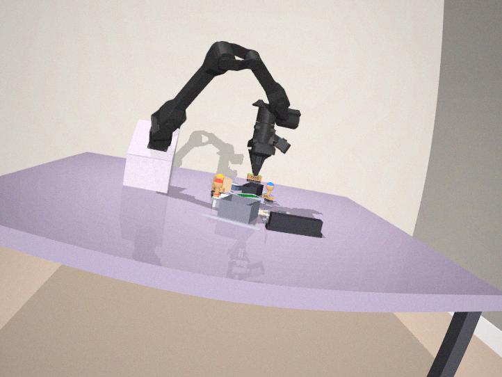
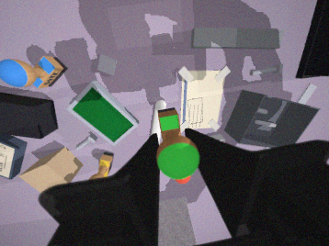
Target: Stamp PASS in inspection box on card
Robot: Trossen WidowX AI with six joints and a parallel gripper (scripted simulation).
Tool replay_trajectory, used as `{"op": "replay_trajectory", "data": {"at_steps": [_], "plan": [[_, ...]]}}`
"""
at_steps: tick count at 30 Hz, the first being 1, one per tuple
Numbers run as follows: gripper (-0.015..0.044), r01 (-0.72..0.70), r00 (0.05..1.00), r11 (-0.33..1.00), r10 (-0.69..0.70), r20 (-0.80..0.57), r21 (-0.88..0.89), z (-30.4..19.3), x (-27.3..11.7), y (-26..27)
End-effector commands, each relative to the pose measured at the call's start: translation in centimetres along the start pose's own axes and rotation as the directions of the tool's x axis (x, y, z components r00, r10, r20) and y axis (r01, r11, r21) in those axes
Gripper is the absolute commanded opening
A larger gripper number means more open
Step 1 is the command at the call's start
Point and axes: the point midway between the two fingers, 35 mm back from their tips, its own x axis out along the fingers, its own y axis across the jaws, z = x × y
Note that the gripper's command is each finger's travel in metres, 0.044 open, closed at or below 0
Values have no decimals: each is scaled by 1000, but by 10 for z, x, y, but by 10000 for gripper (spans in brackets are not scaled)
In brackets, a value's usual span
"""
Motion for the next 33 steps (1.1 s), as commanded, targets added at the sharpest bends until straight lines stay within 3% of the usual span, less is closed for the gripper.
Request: {"op": "replay_trajectory", "data": {"at_steps": [1, 9, 33], "plan": [[0, 5, 1000, 1000, -5, 3, -9, -4, 0, -17], [0, 15, 1000, 1000, -15, 1, -16, -16, 1, -53], [0, 12, 1000, 1000, -12, 3, -15, -15, 15, -53]]}}
